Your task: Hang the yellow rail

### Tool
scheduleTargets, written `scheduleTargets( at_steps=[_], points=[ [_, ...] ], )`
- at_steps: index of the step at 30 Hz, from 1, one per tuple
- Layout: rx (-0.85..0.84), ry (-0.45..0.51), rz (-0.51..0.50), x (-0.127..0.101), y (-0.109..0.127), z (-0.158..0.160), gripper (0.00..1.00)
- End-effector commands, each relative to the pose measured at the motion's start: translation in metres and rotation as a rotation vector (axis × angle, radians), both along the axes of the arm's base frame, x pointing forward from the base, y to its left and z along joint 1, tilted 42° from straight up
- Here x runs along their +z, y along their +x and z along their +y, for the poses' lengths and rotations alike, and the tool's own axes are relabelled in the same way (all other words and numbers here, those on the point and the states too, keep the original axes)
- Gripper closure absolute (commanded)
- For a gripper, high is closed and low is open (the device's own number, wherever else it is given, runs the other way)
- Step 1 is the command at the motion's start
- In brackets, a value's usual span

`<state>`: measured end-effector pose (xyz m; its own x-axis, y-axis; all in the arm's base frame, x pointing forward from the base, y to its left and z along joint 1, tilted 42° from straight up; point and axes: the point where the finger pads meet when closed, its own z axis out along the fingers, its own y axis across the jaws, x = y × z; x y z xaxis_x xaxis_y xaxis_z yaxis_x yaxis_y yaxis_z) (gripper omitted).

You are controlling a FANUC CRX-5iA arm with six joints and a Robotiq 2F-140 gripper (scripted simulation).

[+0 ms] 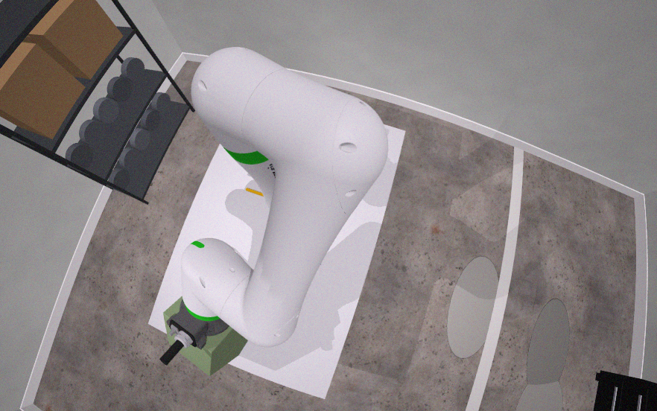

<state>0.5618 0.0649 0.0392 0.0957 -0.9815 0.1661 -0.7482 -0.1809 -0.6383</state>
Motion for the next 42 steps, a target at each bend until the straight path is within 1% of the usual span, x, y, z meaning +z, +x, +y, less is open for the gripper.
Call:
scheduleTargets(
  at_steps=[1, 29, 34, 42],
  points=[
    [0.000, 0.000, 0.000, 0.000, 0.000, 0.000, 1.00],
    [0.000, 0.000, 0.000, 0.000, 0.000, 0.000, 1.00],
    [-0.023, 0.065, -0.021, 0.027, -0.013, 0.002, 1.00],
    [-0.023, 0.065, -0.021, 0.027, -0.013, 0.002, 1.00]
  ],
)
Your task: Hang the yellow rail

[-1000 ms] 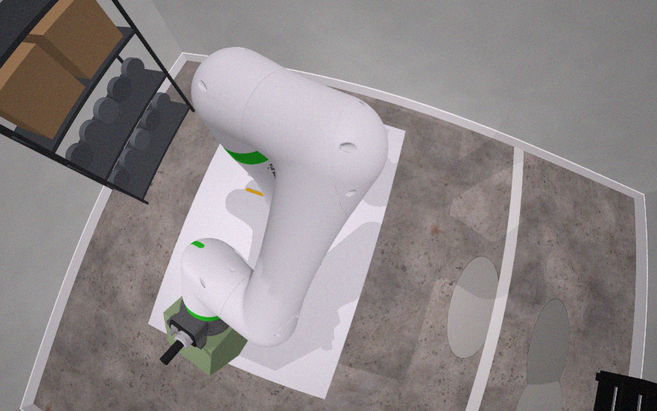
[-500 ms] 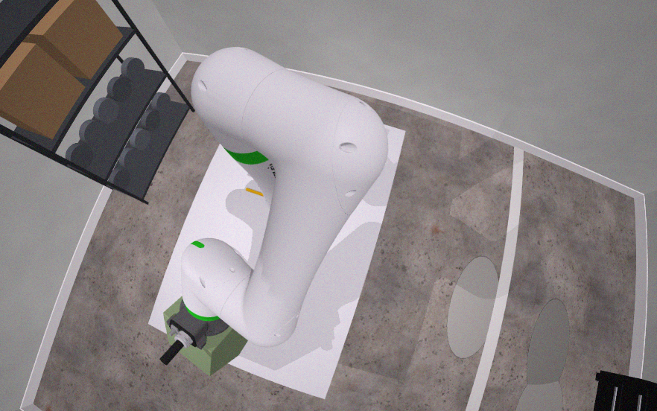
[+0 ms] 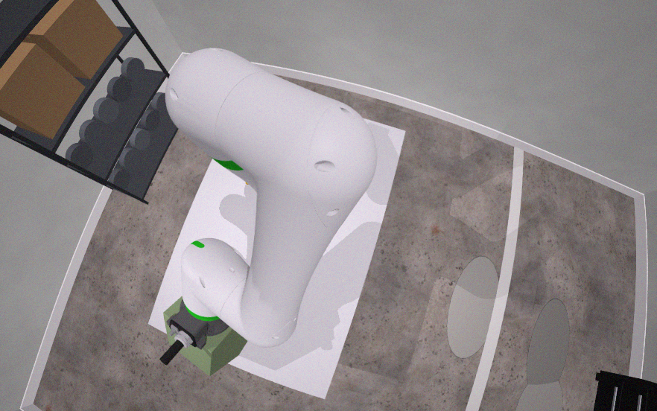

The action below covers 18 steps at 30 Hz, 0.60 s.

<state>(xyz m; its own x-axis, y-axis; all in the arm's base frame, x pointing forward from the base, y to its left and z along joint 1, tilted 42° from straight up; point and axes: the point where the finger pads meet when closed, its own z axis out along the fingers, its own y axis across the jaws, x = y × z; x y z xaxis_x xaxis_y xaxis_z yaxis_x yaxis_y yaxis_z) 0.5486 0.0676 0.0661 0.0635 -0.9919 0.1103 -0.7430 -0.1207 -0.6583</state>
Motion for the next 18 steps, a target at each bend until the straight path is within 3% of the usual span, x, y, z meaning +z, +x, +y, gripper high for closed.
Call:
scheduleTargets(
  at_steps=[1, 4, 9, 18],
  points=[
    [0.007, 0.007, -0.006, 0.000, 0.000, 0.000, 1.00],
    [0.007, 0.007, -0.006, 0.000, 0.000, 0.000, 1.00],
    [0.007, 0.007, -0.006, 0.040, -0.020, 0.003, 1.00],
    [0.007, 0.007, -0.006, 0.040, -0.020, 0.003, 1.00]
  ],
)
